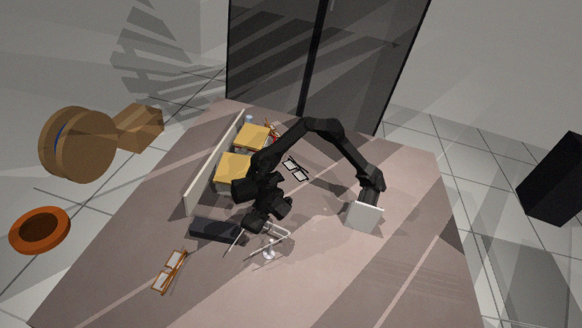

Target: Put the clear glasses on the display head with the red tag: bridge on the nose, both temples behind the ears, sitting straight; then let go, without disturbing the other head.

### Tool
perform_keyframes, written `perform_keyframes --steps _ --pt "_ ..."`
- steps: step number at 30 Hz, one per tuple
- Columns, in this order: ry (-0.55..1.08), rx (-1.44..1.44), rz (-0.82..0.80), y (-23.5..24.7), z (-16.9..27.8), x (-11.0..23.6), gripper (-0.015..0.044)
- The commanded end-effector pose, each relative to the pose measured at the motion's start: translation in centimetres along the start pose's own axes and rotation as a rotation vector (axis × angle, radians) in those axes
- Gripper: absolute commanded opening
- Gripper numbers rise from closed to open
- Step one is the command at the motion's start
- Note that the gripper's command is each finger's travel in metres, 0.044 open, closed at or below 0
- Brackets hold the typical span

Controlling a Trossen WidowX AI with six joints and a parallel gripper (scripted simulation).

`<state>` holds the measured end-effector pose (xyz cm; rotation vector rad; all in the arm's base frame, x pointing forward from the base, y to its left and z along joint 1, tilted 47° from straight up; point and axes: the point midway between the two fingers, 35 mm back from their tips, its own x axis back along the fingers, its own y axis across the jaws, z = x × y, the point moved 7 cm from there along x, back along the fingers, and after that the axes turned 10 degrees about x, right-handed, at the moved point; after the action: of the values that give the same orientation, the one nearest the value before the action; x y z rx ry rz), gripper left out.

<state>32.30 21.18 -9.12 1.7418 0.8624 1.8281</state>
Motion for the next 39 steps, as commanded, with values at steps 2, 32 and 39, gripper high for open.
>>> perform_keyframes --steps 2,32,39 --pt "0.002 0.003 -0.008 0.5 0.5 -0.1 0.0000" --pt "0.003 0.002 -0.009 1.7 2.4 -0.1 0.0000" --pt "0.003 0.002 -0.009 1.8 2.8 -0.1 0.0000"
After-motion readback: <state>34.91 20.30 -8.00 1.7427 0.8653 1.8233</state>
